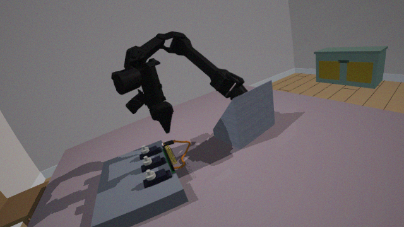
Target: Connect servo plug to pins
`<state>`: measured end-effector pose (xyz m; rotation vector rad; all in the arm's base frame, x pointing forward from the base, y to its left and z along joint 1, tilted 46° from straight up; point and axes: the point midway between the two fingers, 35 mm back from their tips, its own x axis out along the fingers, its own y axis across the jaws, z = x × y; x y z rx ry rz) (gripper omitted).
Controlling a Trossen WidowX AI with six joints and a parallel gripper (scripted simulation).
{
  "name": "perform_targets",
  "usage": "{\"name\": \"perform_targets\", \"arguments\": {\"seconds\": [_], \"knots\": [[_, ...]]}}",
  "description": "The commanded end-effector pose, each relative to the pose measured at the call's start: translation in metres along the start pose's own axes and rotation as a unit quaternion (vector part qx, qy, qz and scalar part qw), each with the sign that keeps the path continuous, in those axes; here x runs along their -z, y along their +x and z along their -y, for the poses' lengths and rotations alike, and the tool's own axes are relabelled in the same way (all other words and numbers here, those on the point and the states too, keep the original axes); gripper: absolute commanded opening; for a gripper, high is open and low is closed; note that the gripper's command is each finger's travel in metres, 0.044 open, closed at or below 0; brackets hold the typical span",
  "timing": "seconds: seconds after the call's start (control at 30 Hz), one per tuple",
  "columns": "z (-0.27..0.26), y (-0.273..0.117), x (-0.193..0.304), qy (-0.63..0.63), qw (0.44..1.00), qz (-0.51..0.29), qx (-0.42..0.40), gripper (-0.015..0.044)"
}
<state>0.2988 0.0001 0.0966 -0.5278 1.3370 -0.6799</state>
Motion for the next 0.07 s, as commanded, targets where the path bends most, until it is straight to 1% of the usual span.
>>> {"name": "perform_targets", "arguments": {"seconds": [0.0, 0.03], "knots": [[-0.0003, -0.0003, 0.0006, 0.002, 1.0, -0.002, -0.002, 0.044], [-0.0003, -0.0003, 0.0006, 0.002, 1.0, -0.002, -0.002, 0.044]]}}
